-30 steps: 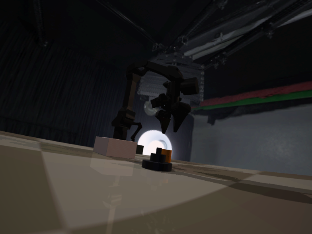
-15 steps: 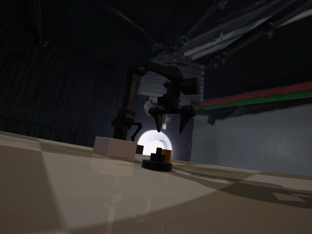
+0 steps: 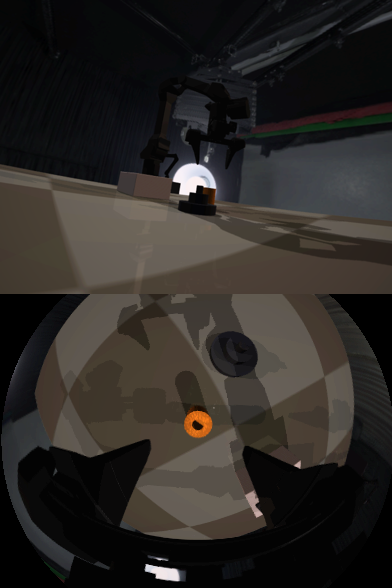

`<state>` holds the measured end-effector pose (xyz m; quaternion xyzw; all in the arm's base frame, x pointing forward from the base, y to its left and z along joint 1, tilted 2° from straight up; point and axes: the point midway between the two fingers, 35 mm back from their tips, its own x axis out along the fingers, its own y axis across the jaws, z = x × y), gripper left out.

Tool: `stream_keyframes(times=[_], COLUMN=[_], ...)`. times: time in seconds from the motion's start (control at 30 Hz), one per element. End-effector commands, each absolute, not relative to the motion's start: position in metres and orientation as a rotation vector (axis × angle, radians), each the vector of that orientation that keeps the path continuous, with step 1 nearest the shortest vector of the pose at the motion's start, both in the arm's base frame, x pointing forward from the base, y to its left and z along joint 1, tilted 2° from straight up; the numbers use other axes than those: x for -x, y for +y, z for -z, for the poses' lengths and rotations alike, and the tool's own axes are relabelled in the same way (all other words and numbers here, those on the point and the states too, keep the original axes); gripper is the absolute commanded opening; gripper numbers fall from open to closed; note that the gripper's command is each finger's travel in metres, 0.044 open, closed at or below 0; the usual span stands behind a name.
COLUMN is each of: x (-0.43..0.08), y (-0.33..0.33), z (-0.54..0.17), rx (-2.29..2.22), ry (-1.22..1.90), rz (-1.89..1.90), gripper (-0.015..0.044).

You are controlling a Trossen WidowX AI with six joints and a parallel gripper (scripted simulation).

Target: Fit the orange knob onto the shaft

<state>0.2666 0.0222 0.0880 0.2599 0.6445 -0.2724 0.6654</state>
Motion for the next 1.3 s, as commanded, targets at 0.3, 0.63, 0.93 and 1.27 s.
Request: stream_keyframes(times=[0.3,0.63,0.93,1.27], x=[-0.267,-0.268,-0.268,-0.270], y=[0.020,0.018,0.018,0.017], z=[-0.087,-0.054,-0.039,-0.026], rx=[-0.180,-0.180,-0.180,-0.180], ry=[1.536,1.537,1.537,1.537], rz=[0.228,0.229,0.229,0.229], gripper=[0.0440,0.0440,0.0440,0.0440])
